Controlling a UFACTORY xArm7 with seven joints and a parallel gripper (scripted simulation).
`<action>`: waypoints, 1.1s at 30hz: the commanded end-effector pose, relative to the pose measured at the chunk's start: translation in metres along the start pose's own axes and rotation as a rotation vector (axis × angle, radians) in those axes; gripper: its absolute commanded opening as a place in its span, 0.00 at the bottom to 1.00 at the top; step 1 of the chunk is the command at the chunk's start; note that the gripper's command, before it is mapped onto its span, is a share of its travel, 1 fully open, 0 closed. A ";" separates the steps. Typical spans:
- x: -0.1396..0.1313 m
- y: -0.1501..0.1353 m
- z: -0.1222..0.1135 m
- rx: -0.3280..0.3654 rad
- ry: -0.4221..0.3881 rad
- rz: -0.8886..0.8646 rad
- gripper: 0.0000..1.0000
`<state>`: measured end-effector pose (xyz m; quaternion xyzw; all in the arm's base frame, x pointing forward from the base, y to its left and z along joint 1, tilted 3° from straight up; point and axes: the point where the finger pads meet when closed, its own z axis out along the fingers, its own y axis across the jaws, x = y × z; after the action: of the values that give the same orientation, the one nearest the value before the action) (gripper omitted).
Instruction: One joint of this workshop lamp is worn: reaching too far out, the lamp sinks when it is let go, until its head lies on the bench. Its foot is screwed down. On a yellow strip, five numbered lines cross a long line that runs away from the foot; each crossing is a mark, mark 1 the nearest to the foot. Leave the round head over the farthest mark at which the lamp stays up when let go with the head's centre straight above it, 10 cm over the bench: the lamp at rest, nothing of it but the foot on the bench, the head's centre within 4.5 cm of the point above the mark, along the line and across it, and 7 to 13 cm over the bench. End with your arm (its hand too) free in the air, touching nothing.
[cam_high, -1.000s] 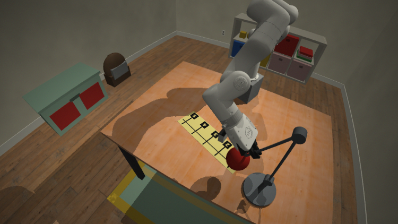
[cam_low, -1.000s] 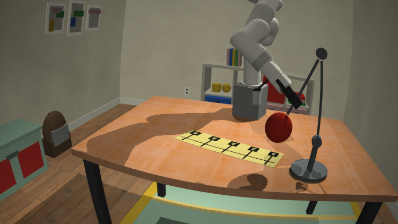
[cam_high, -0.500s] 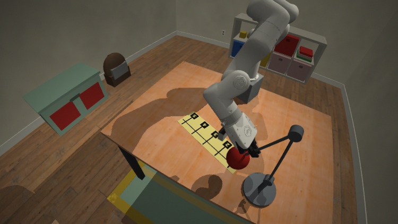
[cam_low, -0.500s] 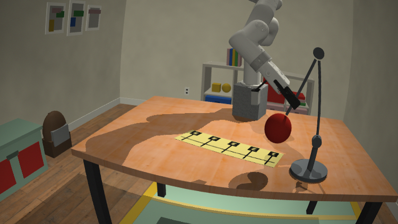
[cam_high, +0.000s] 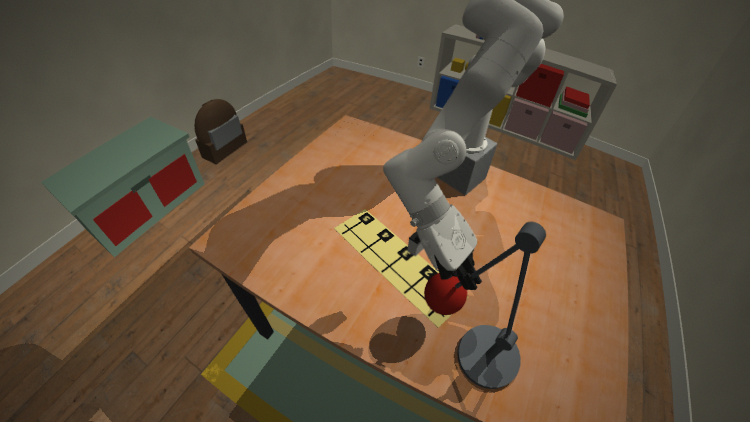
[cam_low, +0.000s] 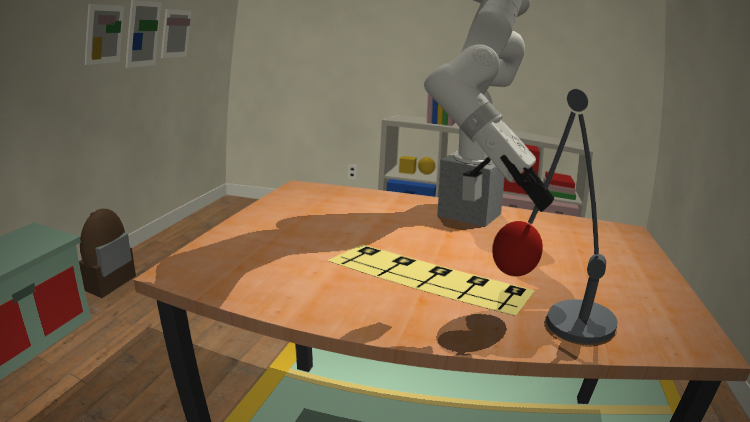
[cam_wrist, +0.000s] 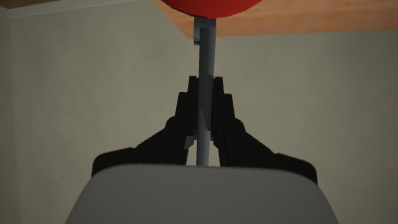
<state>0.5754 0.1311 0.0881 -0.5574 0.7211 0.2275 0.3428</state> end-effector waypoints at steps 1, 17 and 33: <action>0.009 0.004 -0.002 0.031 -0.001 0.022 0.00; 0.025 0.013 -0.003 0.073 -0.001 0.060 1.00; 0.023 0.012 -0.003 0.066 0.000 0.055 1.00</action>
<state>0.5586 0.1176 0.0707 -0.5255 0.7441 0.2139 0.3528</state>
